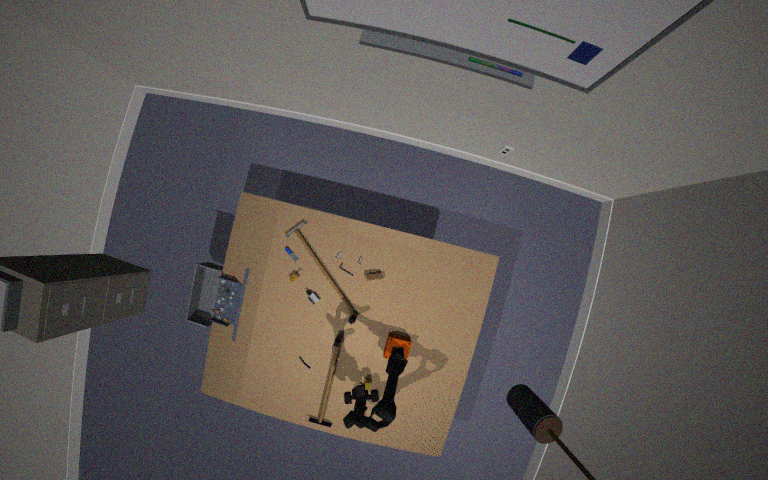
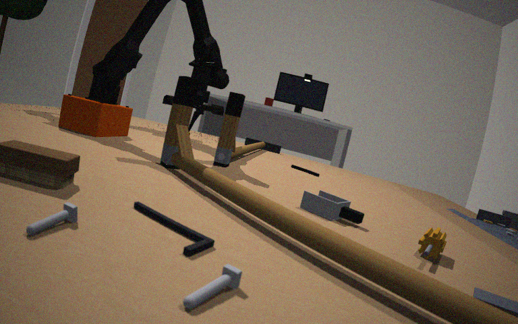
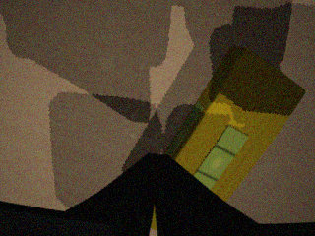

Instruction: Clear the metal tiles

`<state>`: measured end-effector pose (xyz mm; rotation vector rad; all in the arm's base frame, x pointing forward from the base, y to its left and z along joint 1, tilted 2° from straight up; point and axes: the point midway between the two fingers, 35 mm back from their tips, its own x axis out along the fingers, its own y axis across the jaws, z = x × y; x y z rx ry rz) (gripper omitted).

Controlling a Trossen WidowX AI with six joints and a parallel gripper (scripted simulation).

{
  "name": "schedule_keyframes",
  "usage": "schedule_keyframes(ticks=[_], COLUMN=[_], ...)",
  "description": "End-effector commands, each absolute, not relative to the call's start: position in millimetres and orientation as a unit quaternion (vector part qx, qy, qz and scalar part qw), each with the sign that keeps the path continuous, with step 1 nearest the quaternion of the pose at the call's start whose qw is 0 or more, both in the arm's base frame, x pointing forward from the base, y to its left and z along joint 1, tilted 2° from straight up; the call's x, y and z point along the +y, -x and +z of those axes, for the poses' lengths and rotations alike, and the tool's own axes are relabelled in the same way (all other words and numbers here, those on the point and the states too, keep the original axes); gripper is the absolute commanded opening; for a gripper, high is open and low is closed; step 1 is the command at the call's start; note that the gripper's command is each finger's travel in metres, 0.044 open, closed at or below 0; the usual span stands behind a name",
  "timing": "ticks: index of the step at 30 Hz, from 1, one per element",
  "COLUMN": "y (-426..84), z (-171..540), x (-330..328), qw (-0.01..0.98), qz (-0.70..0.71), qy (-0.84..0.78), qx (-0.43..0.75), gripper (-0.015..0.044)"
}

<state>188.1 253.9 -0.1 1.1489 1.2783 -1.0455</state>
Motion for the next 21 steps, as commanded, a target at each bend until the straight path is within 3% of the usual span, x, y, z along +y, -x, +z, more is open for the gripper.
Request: schedule_keyframes(ticks=[1,21], y=[-179,-149], z=[-2,-7], x=[250,238], qw=[0.535,0.535], qz=[-0.441,-0.442], qy=[-0.481,-0.480], qx=[0.536,0.536], gripper=[0.0000,0.0000])
